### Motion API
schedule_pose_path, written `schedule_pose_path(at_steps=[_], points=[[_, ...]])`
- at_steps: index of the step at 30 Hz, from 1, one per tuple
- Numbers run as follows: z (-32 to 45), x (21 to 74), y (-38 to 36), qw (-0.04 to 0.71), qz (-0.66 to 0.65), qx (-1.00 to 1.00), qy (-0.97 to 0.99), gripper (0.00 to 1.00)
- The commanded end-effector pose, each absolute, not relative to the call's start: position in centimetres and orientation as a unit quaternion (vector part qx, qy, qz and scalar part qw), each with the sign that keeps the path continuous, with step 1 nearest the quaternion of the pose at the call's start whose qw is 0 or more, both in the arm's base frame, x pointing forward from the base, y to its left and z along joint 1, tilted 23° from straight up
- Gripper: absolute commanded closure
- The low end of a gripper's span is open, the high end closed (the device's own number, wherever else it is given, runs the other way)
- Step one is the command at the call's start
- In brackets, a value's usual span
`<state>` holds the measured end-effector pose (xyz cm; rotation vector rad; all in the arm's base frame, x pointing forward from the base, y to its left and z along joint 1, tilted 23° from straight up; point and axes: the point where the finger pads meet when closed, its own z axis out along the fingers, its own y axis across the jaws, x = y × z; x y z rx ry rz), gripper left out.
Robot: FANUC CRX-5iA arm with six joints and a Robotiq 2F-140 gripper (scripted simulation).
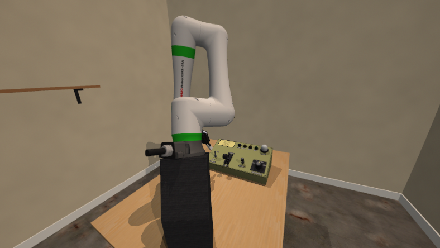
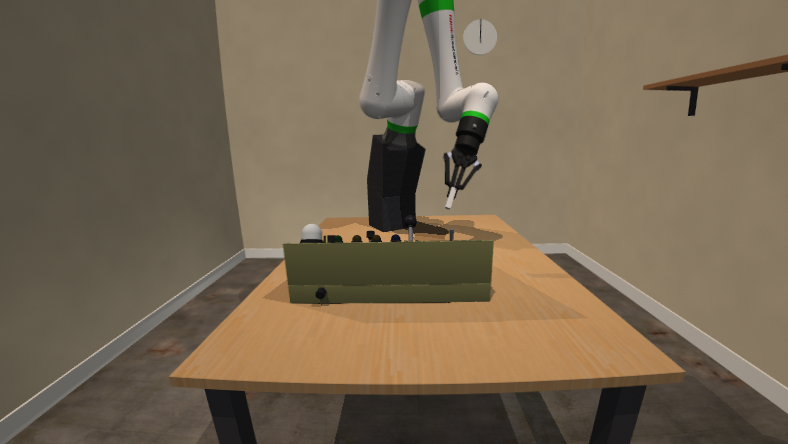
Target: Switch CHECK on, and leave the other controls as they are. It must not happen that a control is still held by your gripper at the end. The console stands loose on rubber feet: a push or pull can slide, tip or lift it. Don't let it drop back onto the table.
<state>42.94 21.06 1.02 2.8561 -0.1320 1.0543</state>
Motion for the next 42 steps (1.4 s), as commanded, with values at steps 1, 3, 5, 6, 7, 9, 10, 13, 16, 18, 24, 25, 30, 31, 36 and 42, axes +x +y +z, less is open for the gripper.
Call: schedule_pose_path(at_steps=[1, 3, 5, 6, 7, 9, 10, 13, 16, 18, 24, 25, 30, 31, 36, 42], points=[[2.5, 41.82, 20.75, 0.052, 0.343, 0.937, -0.045, 1.0], [2.68, 41.67, 20.7, 0.052, 0.343, 0.937, -0.045, 1.0], [2.8, 41.56, 20.66, 0.052, 0.343, 0.937, -0.045, 1.0], [2.88, 41.49, 20.64, 0.052, 0.343, 0.937, -0.045, 1.0], [2.93, 41.45, 20.62, 0.052, 0.343, 0.937, -0.045, 1.0], [2.95, 41.43, 20.62, 0.052, 0.343, 0.937, -0.045, 1.0], [2.95, 41.43, 20.62, 0.052, 0.343, 0.937, -0.045, 0.0], [2.95, 41.43, 20.62, 0.052, 0.343, 0.937, -0.045, 0.0], [2.95, 41.43, 20.62, 0.052, 0.343, 0.937, -0.045, 0.0], [2.95, 41.43, 20.62, 0.052, 0.343, 0.937, -0.045, 0.0], [2.95, 41.43, 20.62, 0.052, 0.343, 0.937, -0.045, 0.0], [2.95, 41.43, 20.62, 0.052, 0.343, 0.937, -0.045, 0.0], [2.95, 41.43, 20.62, 0.052, 0.343, 0.937, -0.045, 0.0], [2.95, 41.43, 20.62, 0.052, 0.343, 0.937, -0.045, 0.0], [2.95, 41.43, 20.62, 0.052, 0.343, 0.937, -0.045, 0.0], [2.95, 41.43, 20.62, 0.052, 0.343, 0.937, -0.045, 0.0]])
